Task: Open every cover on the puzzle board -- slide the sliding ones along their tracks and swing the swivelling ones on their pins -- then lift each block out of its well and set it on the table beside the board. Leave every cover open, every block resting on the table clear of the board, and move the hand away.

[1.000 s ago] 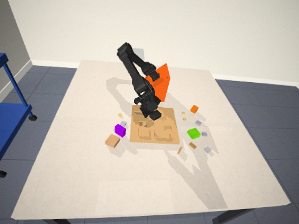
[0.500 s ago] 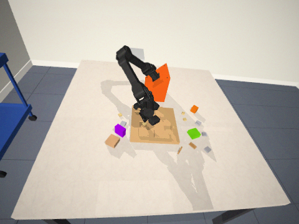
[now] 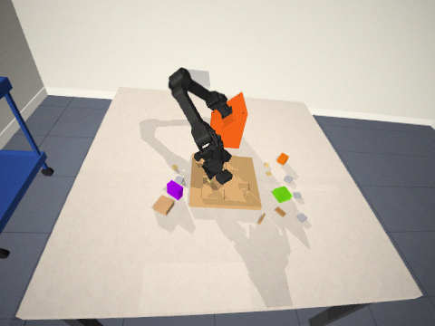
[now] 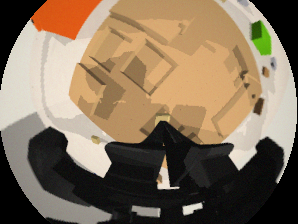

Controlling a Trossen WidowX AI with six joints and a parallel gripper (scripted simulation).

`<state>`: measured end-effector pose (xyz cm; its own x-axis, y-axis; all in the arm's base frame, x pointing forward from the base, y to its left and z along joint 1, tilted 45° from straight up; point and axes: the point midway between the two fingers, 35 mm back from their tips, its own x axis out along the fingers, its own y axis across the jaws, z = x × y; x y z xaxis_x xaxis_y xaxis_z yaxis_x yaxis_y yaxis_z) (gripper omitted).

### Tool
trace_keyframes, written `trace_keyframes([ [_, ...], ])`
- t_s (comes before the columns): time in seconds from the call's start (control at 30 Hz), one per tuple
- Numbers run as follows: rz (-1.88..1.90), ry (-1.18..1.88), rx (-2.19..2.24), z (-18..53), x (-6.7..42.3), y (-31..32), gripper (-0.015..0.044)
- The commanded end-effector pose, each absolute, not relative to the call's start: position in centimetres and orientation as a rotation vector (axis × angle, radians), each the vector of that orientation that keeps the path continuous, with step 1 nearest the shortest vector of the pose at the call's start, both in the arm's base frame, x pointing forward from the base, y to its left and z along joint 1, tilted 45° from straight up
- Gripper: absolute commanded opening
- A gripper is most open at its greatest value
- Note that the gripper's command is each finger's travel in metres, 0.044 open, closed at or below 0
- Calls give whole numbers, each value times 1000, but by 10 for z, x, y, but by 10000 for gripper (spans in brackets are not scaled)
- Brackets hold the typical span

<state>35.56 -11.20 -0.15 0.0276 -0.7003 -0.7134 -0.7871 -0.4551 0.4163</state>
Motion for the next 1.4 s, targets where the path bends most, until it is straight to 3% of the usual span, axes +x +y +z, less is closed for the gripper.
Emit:
trace_keyframes([
  [0.0,1417,1587,-2187,-1,358,-114,0],
  [1.07,1412,1588,-2185,10,362,-110,0],
  [1.23,1419,1586,-2181,21,362,-98,131],
  [1.37,1414,1586,-2182,40,361,-80,144],
])
